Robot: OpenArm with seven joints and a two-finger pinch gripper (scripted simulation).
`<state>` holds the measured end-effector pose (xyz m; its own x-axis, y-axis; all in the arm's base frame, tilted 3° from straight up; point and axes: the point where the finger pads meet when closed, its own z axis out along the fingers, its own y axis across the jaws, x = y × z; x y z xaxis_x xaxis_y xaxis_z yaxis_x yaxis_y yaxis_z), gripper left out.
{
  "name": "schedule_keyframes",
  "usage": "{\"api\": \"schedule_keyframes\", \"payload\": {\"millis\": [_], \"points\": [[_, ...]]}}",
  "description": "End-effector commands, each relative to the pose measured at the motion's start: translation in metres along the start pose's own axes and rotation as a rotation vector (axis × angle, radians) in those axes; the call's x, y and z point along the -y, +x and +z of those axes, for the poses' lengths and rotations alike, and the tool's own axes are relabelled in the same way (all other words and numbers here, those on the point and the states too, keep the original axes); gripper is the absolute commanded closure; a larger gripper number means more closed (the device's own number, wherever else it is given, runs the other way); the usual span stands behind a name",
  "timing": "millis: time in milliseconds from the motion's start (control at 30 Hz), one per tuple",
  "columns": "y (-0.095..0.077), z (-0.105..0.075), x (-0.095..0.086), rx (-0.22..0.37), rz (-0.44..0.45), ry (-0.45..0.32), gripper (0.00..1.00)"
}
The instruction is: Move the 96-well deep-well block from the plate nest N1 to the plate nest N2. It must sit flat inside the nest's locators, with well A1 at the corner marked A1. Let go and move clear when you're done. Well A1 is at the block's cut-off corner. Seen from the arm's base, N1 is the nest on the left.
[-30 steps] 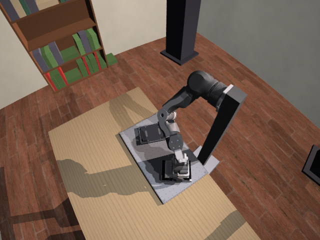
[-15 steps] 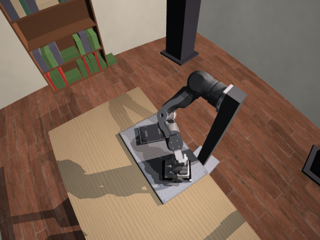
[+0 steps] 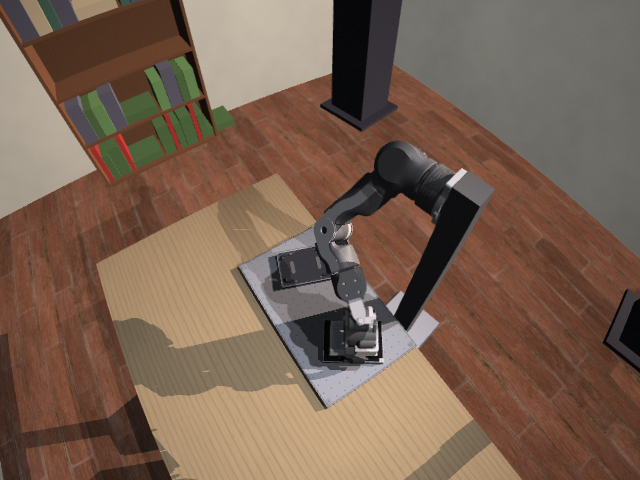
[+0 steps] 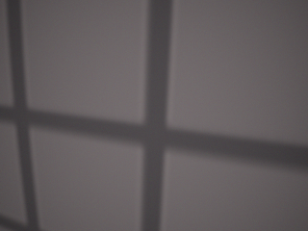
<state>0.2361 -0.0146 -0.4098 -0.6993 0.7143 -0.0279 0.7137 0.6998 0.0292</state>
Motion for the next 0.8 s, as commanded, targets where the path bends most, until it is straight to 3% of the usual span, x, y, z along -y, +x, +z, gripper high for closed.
{"api": "schedule_keyframes", "payload": {"millis": [0,633,767], "points": [[0.0002,-0.0010,-0.0006,0.002,-0.001,-0.002,0.23],[-0.0013,-0.0047,-0.0046,0.000,0.002,-0.007,0.23],[-0.0016,-0.0036,-0.0041,0.001,0.001,-0.008,0.36]]}}
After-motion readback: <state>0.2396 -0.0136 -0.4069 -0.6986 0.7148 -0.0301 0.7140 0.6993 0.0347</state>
